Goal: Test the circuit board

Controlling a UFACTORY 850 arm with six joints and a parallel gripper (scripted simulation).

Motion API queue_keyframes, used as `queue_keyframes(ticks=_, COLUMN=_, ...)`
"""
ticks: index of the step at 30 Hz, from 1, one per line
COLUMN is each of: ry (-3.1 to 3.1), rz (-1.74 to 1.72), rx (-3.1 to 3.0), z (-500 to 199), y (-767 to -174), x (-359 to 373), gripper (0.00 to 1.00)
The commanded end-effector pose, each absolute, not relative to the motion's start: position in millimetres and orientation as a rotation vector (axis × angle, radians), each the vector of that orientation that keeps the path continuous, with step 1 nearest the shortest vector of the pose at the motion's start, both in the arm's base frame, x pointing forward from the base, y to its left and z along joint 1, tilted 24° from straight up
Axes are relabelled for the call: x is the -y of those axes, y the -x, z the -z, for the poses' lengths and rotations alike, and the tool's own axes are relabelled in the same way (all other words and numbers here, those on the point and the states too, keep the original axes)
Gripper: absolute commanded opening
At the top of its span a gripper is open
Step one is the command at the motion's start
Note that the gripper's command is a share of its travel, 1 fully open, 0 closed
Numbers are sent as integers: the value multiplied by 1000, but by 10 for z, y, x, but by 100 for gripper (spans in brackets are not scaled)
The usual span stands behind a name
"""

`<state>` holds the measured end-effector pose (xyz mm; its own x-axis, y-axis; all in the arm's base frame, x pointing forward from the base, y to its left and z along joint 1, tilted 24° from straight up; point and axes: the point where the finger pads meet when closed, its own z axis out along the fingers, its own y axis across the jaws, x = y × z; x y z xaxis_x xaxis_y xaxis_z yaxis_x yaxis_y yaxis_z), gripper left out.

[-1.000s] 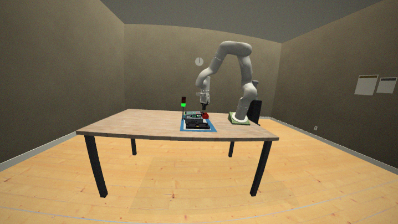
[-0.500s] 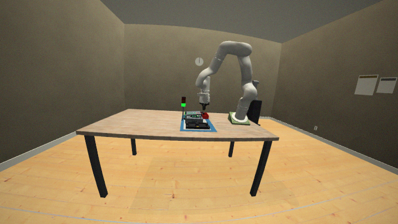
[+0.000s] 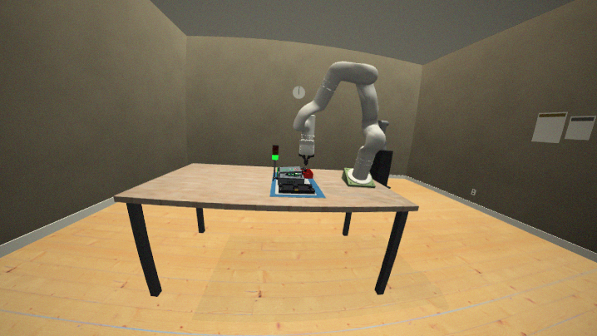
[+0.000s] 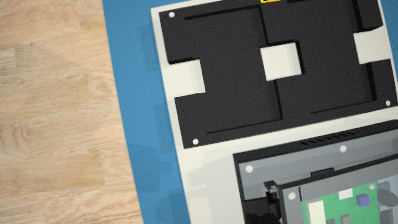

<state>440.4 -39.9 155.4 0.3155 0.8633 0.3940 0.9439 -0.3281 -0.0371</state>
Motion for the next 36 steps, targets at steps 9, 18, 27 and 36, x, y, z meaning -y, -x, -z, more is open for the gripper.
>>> queue_keyframes(ticks=9, ry=2178, rz=513, rx=1862, z=-1559, y=-4411, x=403, gripper=0)
queue_keyframes(ticks=18, ry=2173, rz=514, rx=1869, z=-1559, y=-4411, x=403, gripper=0)
queue_keyframes(ticks=27, ry=2173, rz=514, rx=1869, z=-1559, y=-4411, x=403, gripper=28)
queue_keyframes(ticks=36, ry=2173, rz=514, rx=1869, z=-1559, y=-4411, x=403, gripper=28)
